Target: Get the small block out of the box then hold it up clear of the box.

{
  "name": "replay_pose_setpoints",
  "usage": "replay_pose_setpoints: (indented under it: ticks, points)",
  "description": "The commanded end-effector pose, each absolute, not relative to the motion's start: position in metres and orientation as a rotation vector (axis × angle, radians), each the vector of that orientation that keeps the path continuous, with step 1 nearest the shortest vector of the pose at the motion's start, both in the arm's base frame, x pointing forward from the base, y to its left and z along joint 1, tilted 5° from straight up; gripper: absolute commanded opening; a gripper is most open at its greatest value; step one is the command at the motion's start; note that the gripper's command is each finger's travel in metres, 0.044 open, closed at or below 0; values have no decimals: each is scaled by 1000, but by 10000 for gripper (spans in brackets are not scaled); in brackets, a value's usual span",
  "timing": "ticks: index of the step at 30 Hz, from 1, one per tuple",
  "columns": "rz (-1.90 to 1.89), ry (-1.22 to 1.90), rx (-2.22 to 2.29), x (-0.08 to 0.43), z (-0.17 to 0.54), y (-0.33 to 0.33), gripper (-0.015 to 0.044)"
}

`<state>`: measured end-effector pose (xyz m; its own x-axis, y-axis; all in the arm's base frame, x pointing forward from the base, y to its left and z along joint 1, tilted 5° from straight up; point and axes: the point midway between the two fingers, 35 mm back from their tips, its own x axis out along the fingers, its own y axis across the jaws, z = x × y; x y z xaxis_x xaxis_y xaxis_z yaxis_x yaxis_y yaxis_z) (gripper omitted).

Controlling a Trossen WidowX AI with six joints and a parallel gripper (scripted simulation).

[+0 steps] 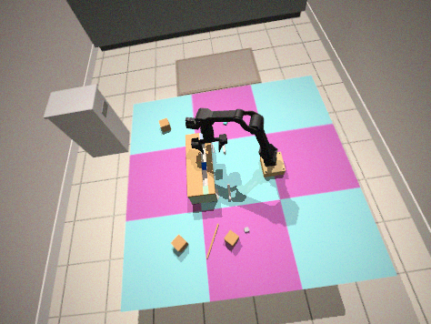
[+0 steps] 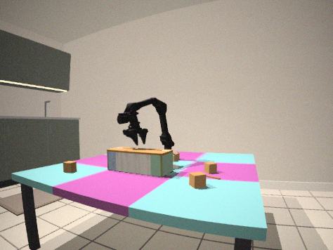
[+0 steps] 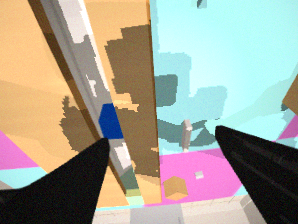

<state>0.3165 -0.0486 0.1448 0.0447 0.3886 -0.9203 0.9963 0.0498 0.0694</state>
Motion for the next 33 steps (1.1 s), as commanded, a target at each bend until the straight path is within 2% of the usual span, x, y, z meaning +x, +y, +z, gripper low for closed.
replay_pose_setpoints:
  ticks: [1, 33]
  points:
    - [-907, 1480, 1480, 317, 137, -47, 400]
    - [-906, 1480, 1481, 321, 86, -43, 400]
